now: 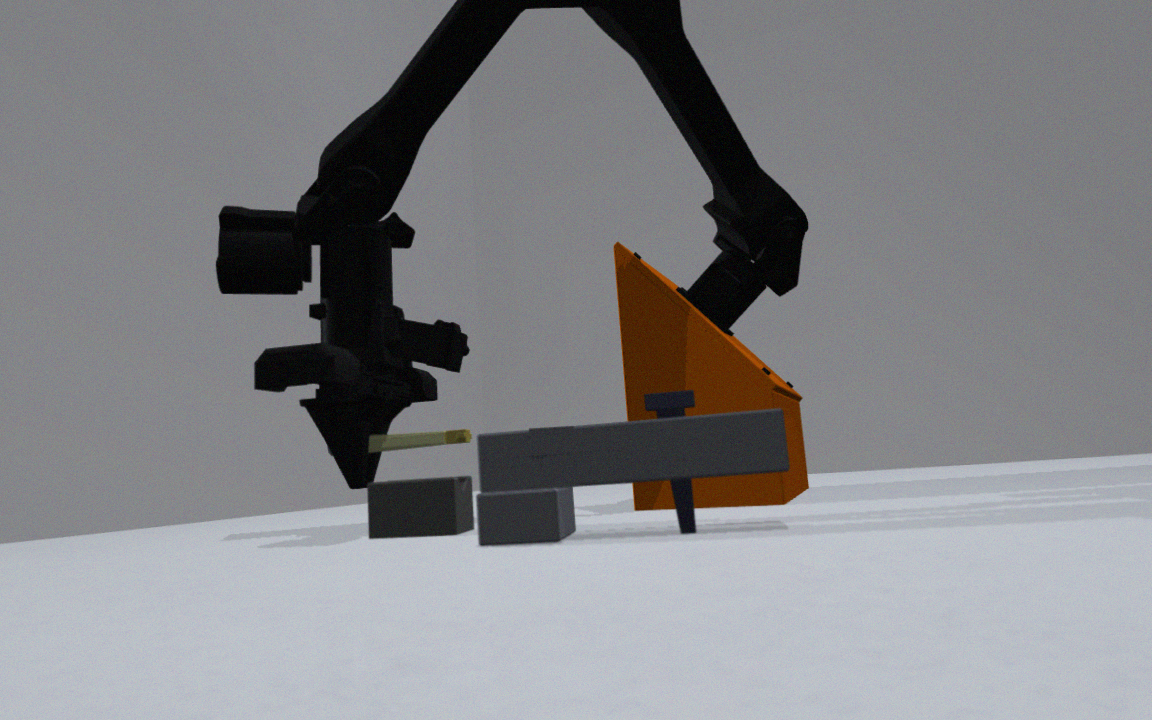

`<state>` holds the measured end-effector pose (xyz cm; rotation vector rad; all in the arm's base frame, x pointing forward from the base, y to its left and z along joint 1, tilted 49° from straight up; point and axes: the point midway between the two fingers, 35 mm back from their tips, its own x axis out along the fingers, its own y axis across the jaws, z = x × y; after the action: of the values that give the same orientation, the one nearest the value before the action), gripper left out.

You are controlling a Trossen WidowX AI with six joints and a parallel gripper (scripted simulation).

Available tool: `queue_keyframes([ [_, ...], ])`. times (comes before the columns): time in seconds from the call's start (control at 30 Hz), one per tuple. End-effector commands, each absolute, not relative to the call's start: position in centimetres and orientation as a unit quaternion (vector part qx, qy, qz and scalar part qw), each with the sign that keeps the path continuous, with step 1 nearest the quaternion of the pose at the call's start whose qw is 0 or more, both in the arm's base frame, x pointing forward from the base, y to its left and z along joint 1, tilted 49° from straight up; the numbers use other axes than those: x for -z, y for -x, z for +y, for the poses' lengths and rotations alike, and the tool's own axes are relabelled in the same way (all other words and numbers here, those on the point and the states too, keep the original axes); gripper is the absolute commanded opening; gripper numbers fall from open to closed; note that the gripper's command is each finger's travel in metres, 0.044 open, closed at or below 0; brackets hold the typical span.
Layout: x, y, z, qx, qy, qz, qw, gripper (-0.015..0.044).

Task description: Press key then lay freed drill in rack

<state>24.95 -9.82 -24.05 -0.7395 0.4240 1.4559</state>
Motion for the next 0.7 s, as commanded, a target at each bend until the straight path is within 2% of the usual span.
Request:
queue_keyframes([
  [0.0,24.3,-24.9,-9.3,-0.643,0.323,0.188,0.668,0.0000],
  [0.67,25.9,-25.2,-7.6,-0.643,0.323,0.187,0.668,0.0000],
])
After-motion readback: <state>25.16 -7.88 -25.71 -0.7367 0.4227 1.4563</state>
